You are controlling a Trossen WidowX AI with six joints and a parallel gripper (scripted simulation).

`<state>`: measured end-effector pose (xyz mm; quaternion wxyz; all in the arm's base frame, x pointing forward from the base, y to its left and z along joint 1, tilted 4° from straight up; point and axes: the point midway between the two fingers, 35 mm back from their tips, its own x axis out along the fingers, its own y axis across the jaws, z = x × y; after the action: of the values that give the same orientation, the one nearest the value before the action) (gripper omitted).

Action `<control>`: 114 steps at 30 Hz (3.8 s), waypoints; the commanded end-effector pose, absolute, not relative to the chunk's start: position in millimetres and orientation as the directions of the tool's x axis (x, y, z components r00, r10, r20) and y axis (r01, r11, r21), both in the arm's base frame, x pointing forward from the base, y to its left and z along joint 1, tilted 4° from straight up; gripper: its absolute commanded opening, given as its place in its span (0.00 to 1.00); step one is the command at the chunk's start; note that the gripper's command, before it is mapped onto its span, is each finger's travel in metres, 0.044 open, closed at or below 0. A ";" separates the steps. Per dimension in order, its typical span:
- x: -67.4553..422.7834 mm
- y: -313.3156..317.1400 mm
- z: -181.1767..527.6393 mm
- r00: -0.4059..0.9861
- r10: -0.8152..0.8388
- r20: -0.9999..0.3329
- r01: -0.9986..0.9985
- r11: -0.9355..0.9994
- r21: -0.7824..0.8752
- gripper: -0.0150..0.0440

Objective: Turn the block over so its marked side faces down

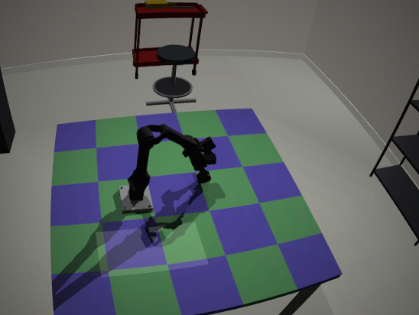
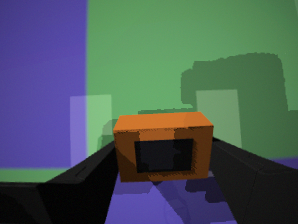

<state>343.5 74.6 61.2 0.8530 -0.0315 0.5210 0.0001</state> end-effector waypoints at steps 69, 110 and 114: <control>335.9 71.8 37.8 0.955 0.013 -0.297 -0.030 0.998 -0.052 0.25; 335.9 71.8 37.8 0.955 0.013 -0.297 -0.030 0.998 -0.052 1.00; 335.9 71.8 37.8 0.955 0.013 -0.297 -0.030 0.998 -0.052 1.00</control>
<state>336.0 72.2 37.7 0.9882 -0.0252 0.1507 0.0121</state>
